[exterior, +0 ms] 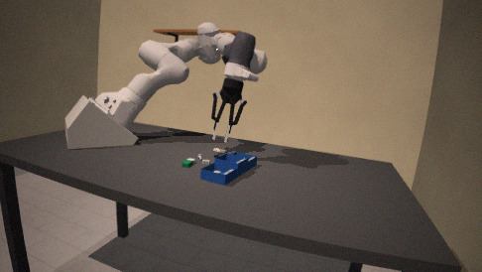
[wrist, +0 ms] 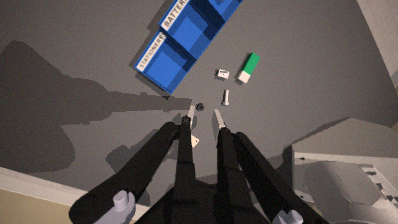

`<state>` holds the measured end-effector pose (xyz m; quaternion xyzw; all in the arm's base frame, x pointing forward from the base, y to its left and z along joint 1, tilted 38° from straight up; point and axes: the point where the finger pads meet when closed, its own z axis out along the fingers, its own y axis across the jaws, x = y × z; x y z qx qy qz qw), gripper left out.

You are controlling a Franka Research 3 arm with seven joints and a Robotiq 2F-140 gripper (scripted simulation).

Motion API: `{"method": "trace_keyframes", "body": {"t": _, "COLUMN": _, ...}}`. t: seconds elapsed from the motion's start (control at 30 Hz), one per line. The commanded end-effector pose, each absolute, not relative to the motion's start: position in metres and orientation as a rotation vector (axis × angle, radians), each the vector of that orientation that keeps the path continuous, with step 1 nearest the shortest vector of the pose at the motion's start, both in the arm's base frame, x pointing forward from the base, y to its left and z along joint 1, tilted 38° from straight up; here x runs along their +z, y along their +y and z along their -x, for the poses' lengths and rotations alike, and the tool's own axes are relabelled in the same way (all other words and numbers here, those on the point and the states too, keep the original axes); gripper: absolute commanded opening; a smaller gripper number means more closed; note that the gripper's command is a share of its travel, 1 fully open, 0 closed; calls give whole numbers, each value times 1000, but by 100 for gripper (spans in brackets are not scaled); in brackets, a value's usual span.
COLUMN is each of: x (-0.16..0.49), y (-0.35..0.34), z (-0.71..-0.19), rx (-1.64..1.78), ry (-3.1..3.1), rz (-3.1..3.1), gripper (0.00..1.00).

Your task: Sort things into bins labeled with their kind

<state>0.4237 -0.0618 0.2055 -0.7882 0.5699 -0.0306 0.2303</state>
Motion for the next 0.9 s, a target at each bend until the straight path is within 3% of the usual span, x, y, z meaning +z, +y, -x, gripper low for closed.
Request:
{"method": "trace_keyframes", "body": {"t": 0.0, "x": 220, "y": -27, "z": -408, "rx": -156, "ry": 1388, "rz": 2262, "gripper": 25}}
{"method": "trace_keyframes", "body": {"t": 0.27, "x": 238, "y": 22, "z": -390, "rx": -276, "ry": 1139, "rz": 2385, "gripper": 25}}
{"method": "trace_keyframes", "body": {"t": 0.87, "x": 237, "y": 18, "z": -393, "rx": -382, "ry": 780, "rz": 2455, "gripper": 25}}
